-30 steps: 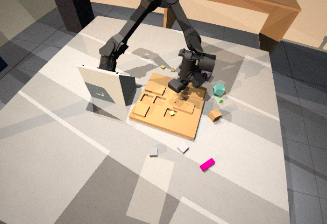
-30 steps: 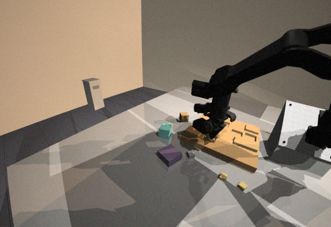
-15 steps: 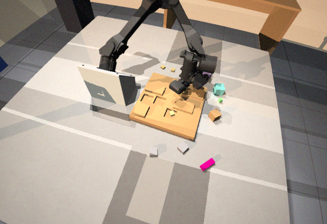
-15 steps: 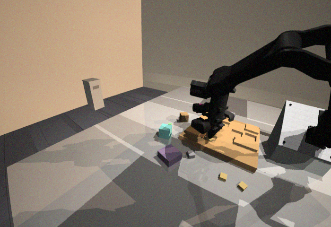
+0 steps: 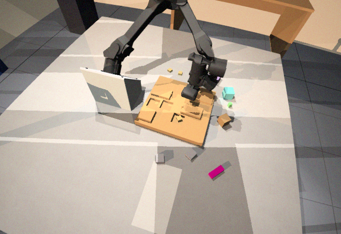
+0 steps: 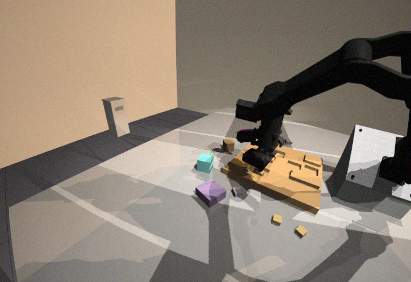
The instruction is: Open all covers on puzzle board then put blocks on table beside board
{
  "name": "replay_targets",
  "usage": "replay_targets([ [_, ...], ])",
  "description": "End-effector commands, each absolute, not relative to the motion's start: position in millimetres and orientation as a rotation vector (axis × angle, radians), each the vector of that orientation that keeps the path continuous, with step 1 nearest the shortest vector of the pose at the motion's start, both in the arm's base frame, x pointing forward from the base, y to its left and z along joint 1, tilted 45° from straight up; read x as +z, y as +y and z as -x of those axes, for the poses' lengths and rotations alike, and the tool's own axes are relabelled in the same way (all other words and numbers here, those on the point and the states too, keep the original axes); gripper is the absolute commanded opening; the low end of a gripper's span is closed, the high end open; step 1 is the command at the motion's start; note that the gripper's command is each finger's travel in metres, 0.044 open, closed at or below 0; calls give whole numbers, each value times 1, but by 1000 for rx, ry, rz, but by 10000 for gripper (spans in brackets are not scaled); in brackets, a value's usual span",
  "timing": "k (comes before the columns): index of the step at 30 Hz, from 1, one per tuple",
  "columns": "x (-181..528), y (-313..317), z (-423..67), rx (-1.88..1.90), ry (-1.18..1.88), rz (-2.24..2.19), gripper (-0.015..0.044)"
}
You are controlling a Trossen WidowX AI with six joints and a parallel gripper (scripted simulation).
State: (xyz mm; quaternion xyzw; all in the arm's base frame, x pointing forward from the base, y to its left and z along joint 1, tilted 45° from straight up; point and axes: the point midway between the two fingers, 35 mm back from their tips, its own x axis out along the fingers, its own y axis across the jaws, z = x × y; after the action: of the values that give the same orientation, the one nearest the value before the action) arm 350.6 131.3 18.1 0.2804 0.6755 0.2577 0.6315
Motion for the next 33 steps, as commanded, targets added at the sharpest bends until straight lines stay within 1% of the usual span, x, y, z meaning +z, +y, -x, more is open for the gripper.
replay_targets([
  [1,22,129,-350,931,1330,-269,0],
  [7,24,126,-349,1271,1005,180,0],
  [14,27,123,-349,1432,788,435,0],
  [15,21,127,-350,1016,1261,-161,26],
  [19,24,124,-350,1066,1217,-96,131],
  [20,25,123,-350,1081,1203,-77,144],
  [33,39,109,-352,1265,1012,177,144],
])
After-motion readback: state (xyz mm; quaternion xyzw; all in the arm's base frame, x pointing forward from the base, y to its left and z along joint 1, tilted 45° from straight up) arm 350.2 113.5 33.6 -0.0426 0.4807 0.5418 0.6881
